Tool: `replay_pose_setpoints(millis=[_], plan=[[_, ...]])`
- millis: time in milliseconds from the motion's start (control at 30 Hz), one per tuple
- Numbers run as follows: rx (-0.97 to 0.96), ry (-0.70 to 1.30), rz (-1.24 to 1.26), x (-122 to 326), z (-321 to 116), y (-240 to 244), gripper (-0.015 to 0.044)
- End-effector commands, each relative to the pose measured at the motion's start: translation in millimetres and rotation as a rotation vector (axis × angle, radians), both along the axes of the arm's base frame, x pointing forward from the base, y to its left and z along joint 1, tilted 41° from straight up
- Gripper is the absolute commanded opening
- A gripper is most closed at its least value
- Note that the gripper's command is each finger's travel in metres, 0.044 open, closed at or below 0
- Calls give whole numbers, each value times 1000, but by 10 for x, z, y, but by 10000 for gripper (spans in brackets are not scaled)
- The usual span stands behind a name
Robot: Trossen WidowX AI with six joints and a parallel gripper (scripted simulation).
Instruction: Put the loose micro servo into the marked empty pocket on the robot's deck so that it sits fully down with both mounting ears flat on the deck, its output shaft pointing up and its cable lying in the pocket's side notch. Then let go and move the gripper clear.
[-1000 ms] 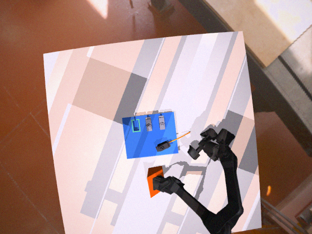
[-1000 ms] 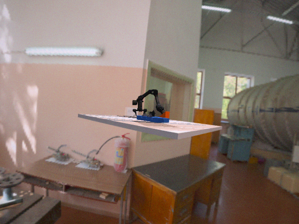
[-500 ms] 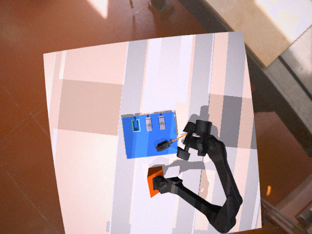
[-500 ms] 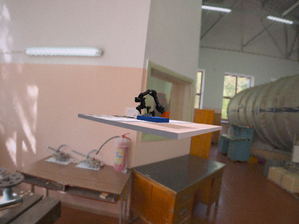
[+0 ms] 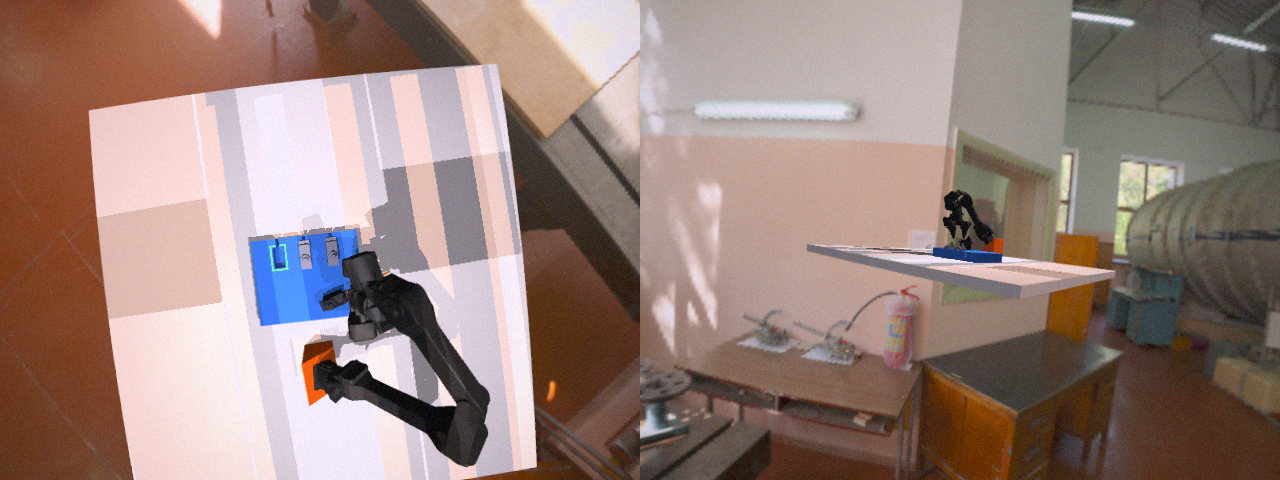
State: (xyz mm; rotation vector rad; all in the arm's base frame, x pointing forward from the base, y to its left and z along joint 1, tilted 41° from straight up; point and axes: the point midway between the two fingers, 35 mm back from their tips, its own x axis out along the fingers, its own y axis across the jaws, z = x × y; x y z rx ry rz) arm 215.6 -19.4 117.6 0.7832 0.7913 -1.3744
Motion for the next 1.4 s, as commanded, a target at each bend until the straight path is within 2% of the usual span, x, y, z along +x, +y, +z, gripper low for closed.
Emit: replay_pose_setpoints(millis=[0, 267, 1233, 1367], plan=[[-52, 48, 89, -63, -3, 147, 440], [-169, 130, 292, -198, 20, 437, 440], [-173, 130, 296, -152, -323, 146, 440], [-173, 130, 296, -152, -323, 146, 335]])
